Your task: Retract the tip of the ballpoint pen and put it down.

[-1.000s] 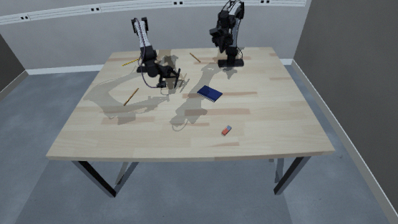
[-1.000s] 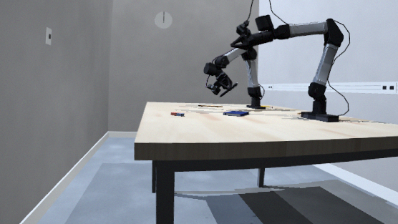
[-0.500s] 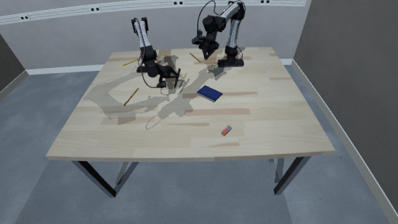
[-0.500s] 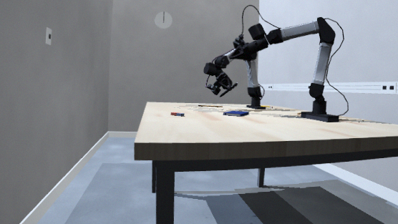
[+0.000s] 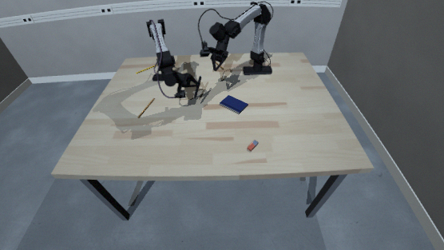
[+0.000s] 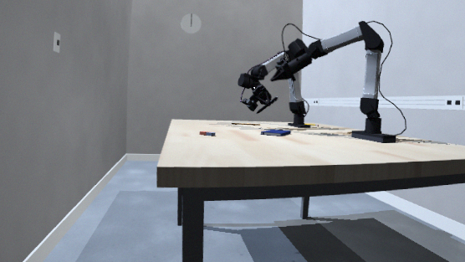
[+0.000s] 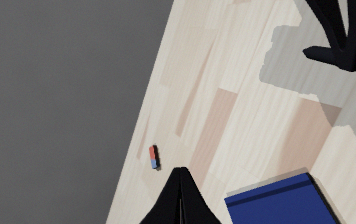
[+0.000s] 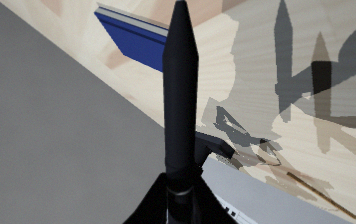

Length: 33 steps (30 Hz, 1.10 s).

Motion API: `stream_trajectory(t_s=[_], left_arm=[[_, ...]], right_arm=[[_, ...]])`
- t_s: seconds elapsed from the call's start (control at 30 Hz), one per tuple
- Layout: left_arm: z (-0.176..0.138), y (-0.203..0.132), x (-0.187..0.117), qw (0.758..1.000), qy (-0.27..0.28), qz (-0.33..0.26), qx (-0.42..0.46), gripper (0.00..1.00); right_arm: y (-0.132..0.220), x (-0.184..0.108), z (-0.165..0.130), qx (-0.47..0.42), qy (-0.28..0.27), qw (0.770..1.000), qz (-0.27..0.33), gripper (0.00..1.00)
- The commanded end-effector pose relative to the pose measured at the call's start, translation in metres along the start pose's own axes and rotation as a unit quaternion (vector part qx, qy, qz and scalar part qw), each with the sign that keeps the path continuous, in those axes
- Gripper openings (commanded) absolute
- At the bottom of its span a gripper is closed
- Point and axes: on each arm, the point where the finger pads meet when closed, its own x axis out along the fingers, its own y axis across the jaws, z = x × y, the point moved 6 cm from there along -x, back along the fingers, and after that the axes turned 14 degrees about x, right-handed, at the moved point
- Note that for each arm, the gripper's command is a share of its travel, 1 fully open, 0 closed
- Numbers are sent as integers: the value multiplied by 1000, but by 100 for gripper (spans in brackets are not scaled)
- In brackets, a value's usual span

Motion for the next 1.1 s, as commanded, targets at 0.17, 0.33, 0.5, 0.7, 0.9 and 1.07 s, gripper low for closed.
stream_trajectory(t_s=[0.17, 0.33, 0.5, 0.7, 0.9, 1.07], left_arm=[[42, -39, -4, 988, 9, -33, 148, 1], [55, -56, -7, 980, 7, -43, 197, 1], [75, -81, -13, 963, -1, -53, 266, 1], [79, -81, -16, 964, -6, -50, 262, 1], [76, -97, -9, 960, -8, -71, 272, 1], [78, -96, -5, 962, -14, -62, 266, 1]], right_arm=[[-2, 2, 5, 11, 7, 1000, 2, 14], [-2, 2, 5, 11, 7, 1000, 2, 14], [-2, 2, 5, 11, 7, 1000, 2, 14], [-2, 2, 5, 11, 7, 1000, 2, 14], [-2, 2, 5, 11, 7, 1000, 2, 14], [-2, 2, 5, 11, 7, 1000, 2, 14]])
